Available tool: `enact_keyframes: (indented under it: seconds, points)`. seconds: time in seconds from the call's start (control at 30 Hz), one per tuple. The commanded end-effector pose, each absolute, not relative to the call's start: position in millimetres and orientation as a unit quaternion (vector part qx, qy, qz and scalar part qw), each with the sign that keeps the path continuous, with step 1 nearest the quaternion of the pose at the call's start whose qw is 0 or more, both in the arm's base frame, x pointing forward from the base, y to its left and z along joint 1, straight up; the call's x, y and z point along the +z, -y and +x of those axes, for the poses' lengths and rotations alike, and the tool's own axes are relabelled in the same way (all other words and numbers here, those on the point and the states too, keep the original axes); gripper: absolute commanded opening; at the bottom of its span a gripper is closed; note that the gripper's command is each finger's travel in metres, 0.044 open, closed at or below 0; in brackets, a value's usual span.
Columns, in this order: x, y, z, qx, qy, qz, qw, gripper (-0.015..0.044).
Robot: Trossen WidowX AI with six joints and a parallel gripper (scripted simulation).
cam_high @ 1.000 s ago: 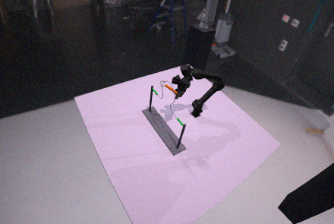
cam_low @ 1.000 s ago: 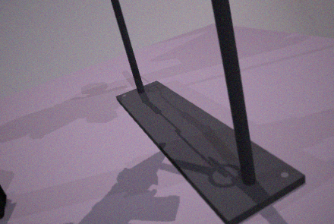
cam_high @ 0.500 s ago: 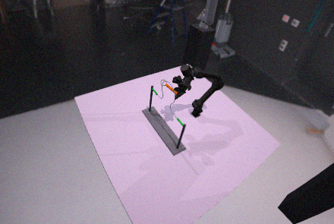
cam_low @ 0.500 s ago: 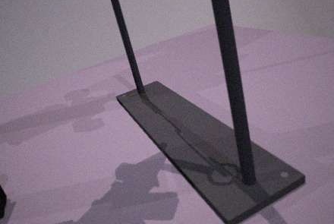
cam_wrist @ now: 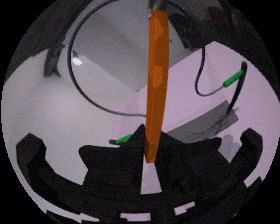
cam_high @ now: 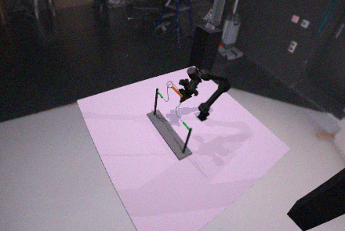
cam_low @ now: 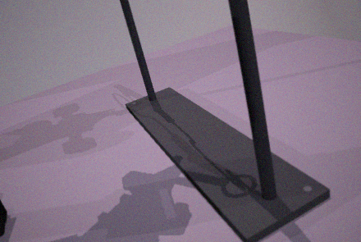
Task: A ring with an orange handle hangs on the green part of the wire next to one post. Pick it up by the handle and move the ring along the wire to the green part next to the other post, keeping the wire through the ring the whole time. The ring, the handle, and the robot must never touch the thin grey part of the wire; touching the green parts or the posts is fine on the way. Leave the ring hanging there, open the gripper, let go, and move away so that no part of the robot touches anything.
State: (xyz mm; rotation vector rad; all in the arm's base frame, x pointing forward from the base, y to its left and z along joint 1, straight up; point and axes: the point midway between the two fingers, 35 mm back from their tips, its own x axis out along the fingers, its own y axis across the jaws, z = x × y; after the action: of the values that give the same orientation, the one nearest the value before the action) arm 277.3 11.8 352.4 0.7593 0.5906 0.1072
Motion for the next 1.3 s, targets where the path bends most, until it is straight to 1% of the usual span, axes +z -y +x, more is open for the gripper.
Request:
enact_keyframes:
  seconds: [0.0, 1.27]
  points:
    - [354.3, -10.2, 277.3, 0.045, -0.281, 0.340, 0.896, -0.0150]
    - [345.7, 5.2, 277.1, -0.034, -0.283, 0.106, 0.953, -0.0150]
